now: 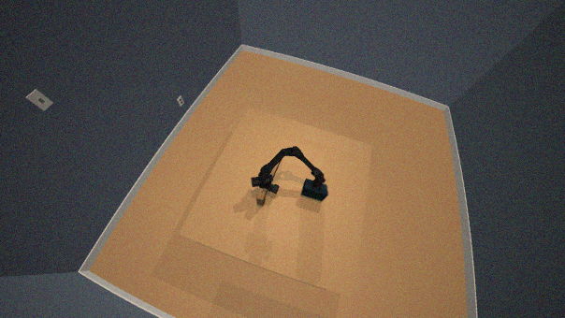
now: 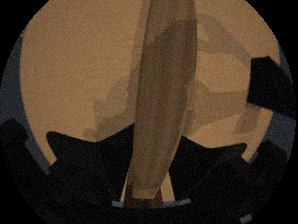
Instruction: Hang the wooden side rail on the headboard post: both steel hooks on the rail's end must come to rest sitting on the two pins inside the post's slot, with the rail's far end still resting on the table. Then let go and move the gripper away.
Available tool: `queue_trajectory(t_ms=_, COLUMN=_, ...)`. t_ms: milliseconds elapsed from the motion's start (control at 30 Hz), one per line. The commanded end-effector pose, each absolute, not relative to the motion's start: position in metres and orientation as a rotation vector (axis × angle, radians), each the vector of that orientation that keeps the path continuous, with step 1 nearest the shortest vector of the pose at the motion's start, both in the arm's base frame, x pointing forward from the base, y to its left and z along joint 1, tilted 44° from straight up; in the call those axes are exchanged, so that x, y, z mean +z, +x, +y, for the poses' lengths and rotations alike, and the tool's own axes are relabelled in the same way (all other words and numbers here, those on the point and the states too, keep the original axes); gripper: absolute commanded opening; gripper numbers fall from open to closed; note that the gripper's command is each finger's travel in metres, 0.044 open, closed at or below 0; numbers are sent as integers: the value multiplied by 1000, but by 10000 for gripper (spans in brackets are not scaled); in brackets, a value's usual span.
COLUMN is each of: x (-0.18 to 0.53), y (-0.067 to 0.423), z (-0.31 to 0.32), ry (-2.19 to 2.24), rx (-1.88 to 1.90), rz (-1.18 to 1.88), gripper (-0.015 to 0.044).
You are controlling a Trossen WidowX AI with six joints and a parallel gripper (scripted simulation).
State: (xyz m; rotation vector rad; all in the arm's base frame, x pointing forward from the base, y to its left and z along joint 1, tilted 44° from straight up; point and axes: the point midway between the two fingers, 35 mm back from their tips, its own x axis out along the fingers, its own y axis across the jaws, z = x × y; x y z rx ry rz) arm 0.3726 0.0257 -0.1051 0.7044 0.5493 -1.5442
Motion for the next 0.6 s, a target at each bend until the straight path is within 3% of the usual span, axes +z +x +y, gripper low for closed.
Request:
queue_trajectory(t_ms=0, x=-105, y=373, z=26, ry=705, rx=-1544, rz=549, gripper=131)
queue_trajectory(t_ms=400, x=-84, y=374, z=47, ry=711, rx=-1540, rz=555, gripper=440)
queue_trajectory(t_ms=567, x=-76, y=373, z=54, ry=713, rx=-1539, rz=557, gripper=440)
